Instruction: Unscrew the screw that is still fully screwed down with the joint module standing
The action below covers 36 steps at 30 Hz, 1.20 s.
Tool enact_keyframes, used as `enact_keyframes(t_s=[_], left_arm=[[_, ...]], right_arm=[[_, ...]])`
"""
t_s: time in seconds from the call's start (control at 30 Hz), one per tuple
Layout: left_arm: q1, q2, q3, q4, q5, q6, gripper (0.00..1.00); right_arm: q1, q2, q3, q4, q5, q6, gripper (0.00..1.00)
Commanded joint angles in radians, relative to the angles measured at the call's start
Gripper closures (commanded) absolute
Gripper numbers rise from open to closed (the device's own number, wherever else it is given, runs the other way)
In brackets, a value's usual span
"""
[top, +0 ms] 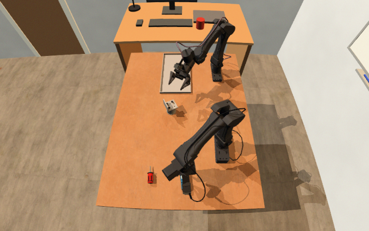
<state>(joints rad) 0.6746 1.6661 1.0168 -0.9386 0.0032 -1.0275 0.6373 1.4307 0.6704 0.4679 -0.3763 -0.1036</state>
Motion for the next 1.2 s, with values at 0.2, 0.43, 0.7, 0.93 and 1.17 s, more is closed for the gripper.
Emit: enact_keyframes(t_s=[0.2,0.43,0.7,0.93,1.17], left_arm=[[0.004,-0.03,0.041,-0.014,-0.012,-0.001,0.35],[0.004,-0.03,0.041,-0.014,-0.012,-0.001,0.35],[0.004,-0.03,0.041,-0.014,-0.012,-0.001,0.35],[0.004,-0.03,0.041,-0.014,-0.012,-0.001,0.35],[0.004,-0.03,0.041,-0.014,-0.012,-0.001,0.35]], right_arm=[[0.061,0.04,0.134,-0.14,0.101,0.078,0.14],[0.082,0.066,0.201,-0.214,0.148,0.118,0.14],[0.126,0.088,0.283,-0.314,0.221,0.172,0.14],[0.163,0.12,0.38,-0.427,0.29,0.229,0.14],[0.184,0.132,0.425,-0.485,0.328,0.257,0.14]])
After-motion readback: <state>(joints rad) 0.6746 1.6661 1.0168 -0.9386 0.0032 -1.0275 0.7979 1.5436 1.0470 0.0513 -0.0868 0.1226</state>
